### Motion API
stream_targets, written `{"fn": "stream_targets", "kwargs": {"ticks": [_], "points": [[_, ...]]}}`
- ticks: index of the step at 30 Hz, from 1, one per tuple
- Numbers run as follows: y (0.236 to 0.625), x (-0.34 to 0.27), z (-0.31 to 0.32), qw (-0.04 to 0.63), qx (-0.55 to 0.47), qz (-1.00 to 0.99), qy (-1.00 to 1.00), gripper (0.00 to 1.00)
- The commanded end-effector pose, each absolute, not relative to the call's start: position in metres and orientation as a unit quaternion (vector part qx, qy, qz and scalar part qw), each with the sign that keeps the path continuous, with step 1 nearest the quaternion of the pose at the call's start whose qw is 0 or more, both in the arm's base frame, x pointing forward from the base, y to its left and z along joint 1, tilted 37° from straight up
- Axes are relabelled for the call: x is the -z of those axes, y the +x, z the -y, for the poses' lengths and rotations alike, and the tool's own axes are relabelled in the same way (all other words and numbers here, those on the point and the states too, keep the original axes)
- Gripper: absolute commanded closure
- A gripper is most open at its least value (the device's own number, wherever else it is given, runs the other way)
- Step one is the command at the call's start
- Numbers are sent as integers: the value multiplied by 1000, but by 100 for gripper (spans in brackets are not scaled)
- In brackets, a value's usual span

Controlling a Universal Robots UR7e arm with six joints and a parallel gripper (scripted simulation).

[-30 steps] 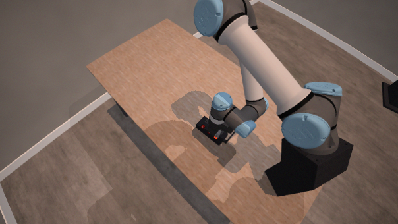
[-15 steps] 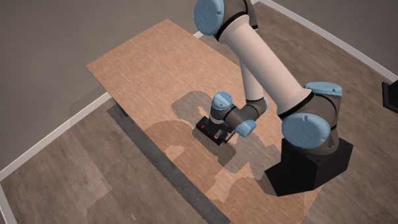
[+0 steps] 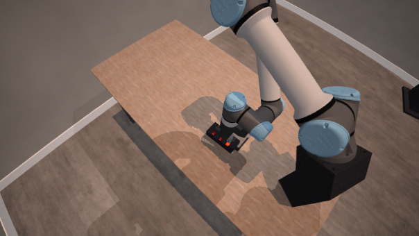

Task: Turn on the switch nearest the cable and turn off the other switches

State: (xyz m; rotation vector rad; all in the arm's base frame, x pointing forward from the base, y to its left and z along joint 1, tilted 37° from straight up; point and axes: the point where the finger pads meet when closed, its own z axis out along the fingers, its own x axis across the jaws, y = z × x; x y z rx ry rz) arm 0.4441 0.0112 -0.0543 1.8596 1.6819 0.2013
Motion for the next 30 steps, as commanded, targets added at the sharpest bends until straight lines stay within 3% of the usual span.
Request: {"fn": "stream_targets", "kwargs": {"ticks": [1,21,22,30], "points": [[442,50,-13,308,-76,-636,703,100],[442,49,-13,308,-76,-636,703,100],[442,49,-13,308,-76,-636,703,0],[442,49,-13,308,-76,-636,703,0]]}}
